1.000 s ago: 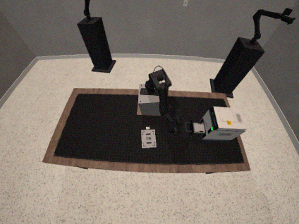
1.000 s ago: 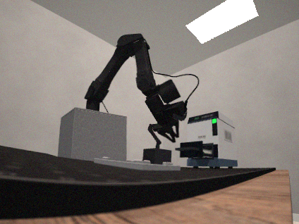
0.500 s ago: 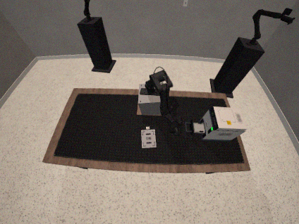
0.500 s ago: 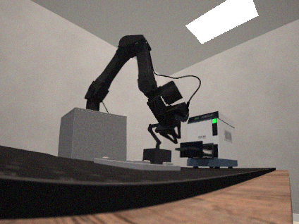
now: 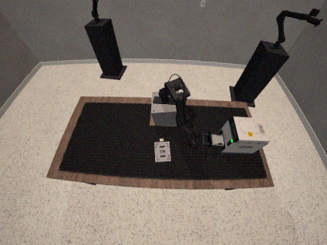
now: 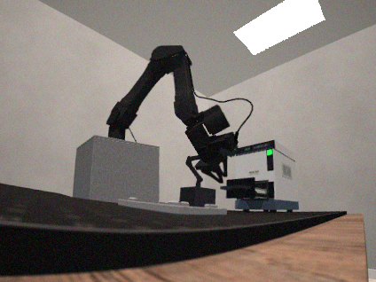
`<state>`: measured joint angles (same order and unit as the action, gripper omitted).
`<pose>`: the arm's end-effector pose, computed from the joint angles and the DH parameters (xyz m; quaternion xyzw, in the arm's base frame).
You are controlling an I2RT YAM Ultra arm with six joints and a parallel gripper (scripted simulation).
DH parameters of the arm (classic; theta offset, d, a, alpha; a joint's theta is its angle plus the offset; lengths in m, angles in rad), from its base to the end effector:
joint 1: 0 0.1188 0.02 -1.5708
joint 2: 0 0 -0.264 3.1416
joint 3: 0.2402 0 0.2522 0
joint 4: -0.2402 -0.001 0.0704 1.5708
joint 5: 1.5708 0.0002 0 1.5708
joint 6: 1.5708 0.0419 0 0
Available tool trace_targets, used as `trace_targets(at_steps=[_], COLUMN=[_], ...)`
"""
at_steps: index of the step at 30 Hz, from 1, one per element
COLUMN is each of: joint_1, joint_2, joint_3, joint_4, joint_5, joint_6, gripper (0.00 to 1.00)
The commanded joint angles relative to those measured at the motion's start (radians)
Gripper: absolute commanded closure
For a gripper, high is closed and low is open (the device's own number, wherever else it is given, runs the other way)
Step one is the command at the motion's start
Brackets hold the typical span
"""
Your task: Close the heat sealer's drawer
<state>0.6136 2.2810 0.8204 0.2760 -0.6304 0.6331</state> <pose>0.2450 0.2040 -0.0145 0.0504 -0.9336 -0.3535 0.0295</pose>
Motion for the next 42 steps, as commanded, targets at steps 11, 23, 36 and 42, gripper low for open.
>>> trace_targets(at_steps=[11,23,36,42], joint_1=[0.028,0.04,0.054,0.061], joint_2=[0.039,0.057,0.087,0.1], joint_3=[0.055,0.066,0.08,0.088], joint_4=[0.053,0.073,0.093,0.104], joint_5=[0.008,0.013,0.02,0.021], joint_6=[0.022,0.035,0.05,0.057], gripper=[0.7,0.7,0.7,0.7])
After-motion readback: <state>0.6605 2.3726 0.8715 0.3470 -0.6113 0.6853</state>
